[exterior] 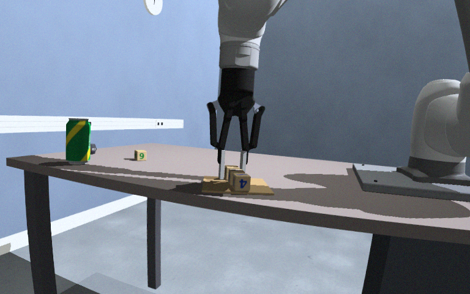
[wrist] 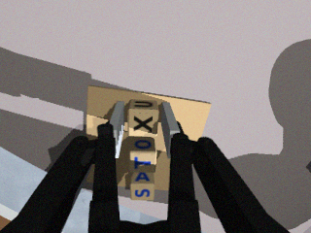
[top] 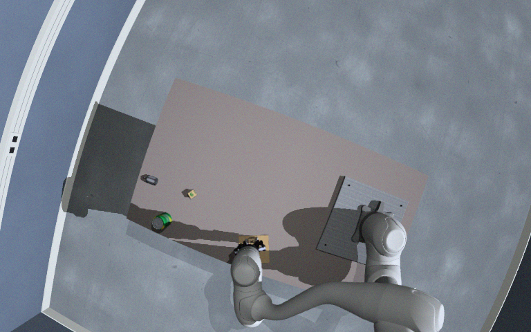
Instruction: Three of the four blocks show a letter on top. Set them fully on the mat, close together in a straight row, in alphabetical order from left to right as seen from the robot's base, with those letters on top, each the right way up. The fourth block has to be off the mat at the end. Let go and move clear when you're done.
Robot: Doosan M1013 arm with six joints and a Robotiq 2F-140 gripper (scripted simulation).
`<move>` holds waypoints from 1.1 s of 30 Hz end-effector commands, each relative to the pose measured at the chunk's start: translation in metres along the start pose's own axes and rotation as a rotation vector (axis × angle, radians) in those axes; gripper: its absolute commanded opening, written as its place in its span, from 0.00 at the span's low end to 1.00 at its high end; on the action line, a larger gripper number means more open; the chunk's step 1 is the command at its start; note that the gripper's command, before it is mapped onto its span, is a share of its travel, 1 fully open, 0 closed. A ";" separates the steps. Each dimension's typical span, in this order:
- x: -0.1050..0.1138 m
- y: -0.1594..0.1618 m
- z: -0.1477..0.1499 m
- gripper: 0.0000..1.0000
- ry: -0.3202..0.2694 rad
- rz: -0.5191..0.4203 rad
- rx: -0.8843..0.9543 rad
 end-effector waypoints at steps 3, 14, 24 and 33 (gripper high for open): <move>0.010 0.000 0.000 0.35 -0.001 0.000 0.000; 0.053 0.000 0.000 0.35 -0.001 0.000 0.000; 0.086 0.000 0.000 0.35 -0.001 0.000 0.000; 0.090 0.000 0.000 1.00 -0.001 0.000 0.000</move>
Point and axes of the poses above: the point where the finger pads meet when closed, its own x axis back along the fingers, its own z axis across the jaws, y = z × x, the point moved 3 cm from there along x, back along the fingers, and after that the axes turned 11 degrees about -x, right-handed, at the moved point
